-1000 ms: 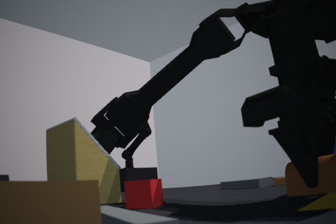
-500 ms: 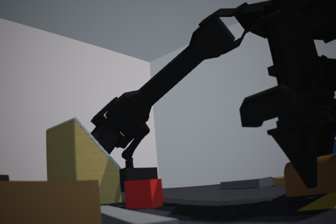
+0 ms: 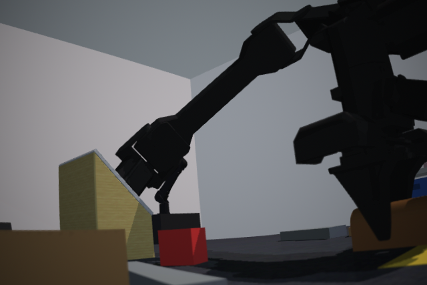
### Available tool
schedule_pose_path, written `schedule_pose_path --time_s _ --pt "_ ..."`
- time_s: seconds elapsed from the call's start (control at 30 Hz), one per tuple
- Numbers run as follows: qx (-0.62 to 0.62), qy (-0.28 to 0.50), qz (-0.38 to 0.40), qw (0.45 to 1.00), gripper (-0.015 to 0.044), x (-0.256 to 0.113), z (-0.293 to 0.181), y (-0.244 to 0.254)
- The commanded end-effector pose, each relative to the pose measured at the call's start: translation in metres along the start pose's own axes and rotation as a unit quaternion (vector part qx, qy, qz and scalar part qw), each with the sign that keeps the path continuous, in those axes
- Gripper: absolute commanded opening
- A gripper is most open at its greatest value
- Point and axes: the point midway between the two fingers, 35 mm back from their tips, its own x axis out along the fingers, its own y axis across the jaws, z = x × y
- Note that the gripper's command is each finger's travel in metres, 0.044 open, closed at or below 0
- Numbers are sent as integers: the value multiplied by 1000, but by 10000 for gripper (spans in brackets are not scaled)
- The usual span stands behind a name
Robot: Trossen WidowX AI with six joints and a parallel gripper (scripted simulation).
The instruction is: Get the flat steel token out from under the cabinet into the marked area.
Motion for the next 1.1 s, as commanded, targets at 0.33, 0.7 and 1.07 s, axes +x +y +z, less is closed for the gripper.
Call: schedule_pose_path --time_s 0.33,0.7,1.07 --pt "3 2 -1 1000 0 1 -15 0" --pt "4 3 -1 1000 0 1 -25 0" --pt "4 3 -1 1000 0 1 -36 0"
